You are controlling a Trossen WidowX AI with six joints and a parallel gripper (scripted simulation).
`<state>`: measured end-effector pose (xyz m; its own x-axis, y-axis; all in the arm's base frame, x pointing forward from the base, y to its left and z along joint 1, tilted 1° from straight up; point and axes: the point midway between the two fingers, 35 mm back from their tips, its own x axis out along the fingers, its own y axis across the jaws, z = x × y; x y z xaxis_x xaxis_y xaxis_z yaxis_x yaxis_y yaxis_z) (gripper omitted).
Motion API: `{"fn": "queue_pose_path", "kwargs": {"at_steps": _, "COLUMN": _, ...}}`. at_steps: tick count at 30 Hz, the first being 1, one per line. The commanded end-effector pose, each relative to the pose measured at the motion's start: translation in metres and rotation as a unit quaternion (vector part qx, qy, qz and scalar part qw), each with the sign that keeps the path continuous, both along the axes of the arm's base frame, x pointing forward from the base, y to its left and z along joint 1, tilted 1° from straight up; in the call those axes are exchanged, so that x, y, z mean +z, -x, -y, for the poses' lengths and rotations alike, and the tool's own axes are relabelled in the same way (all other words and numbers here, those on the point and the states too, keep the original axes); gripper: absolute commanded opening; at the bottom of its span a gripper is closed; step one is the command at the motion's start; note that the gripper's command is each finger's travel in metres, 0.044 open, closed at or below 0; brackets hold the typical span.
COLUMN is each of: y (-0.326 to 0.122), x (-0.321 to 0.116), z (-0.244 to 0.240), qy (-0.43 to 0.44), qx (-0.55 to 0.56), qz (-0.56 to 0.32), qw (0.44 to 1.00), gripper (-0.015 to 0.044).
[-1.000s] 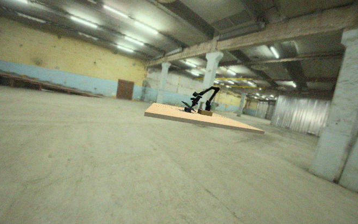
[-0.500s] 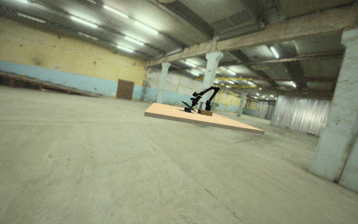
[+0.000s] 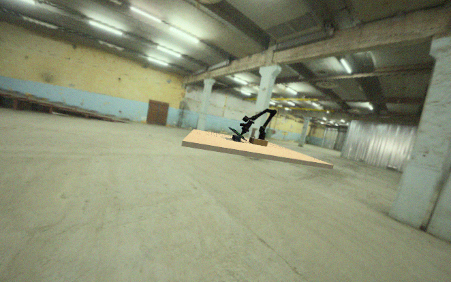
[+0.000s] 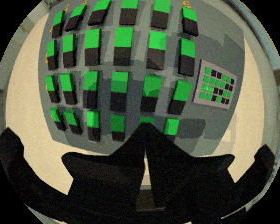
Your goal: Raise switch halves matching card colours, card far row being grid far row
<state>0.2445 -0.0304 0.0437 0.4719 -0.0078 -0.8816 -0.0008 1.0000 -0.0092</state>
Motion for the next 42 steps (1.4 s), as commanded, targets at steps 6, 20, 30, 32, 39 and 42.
{"fn": "queue_pose_path", "kwargs": {"at_steps": 6, "y": 0.000, "x": -0.002, "z": 0.001, "qy": 0.000, "qx": -0.003, "qz": -0.001, "qw": 1.000, "gripper": 0.0000}}
{"fn": "queue_pose_path", "kwargs": {"at_steps": 20, "y": -0.001, "x": -0.001, "z": 0.000, "qy": 0.000, "qx": 0.000, "qz": 0.000, "qw": 1.000, "gripper": 0.0000}}
{"fn": "queue_pose_path", "kwargs": {"at_steps": 30, "y": 0.032, "x": 0.053, "z": 0.000, "qy": 0.001, "qx": -0.002, "qz": 0.010, "qw": 1.000, "gripper": 0.0000}}
{"fn": "queue_pose_path", "kwargs": {"at_steps": 32, "y": 0.031, "x": 0.054, "z": -0.001, "qy": 0.001, "qx": -0.002, "qz": 0.010, "qw": 1.000, "gripper": 0.0000}}
{"fn": "queue_pose_path", "kwargs": {"at_steps": 39, "y": -0.008, "x": 0.083, "z": -0.041, "qy": -0.002, "qx": -0.002, "qz": 0.012, "qw": 1.000, "gripper": 0.0000}}
{"fn": "queue_pose_path", "kwargs": {"at_steps": 42, "y": -0.009, "x": 0.084, "z": -0.042, "qy": -0.002, "qx": -0.002, "qz": 0.012, "qw": 1.000, "gripper": 0.0000}}
